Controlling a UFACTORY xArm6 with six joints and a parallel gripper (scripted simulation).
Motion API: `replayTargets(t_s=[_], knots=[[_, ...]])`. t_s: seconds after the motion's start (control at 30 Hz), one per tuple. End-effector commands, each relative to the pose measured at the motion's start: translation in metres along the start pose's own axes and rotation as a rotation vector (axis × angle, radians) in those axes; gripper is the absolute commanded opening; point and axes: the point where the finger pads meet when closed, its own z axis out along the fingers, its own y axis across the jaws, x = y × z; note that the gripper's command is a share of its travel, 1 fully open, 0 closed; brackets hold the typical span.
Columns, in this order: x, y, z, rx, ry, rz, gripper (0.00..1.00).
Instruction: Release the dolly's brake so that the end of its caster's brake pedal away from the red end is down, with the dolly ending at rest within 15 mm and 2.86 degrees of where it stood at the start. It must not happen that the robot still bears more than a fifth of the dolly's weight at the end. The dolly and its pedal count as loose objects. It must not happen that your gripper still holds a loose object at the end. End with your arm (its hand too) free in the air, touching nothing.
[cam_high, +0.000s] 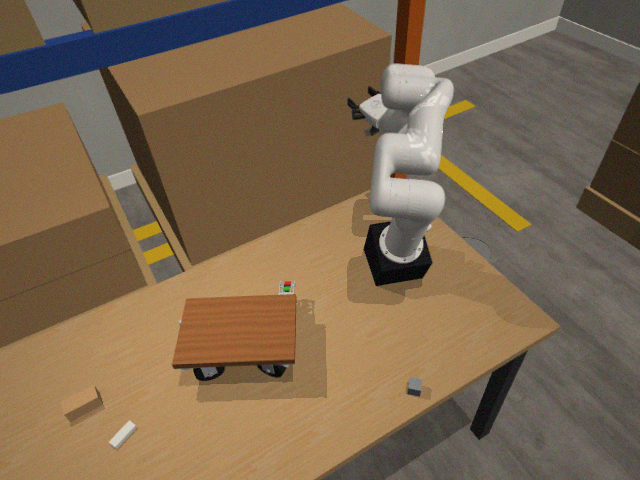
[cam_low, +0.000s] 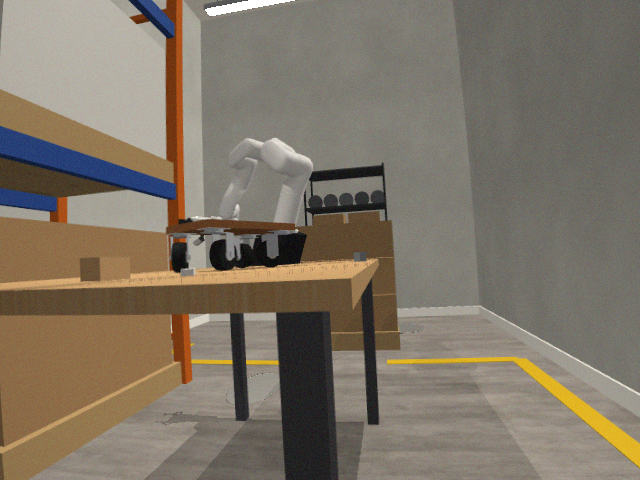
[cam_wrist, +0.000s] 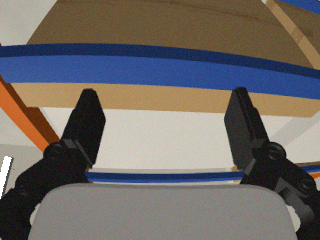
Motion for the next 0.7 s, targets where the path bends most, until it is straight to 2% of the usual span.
replayTargets(t_s=[0.0, 0.53, 0.57, 0.67], knots=[[-0.0027, -0.0011, 0.0011, 0.0, -0.004, -0.003, 1.0], [-0.0027, -0.0011, 0.0011, 0.0, -0.004, -0.003, 1.0], [-0.0027, -0.001, 0.0012, 0.0, -0.004, -0.003, 0.0], [-0.0065, 0.0083, 0.0046, -0.024, -0.002, -0.016, 0.0]])
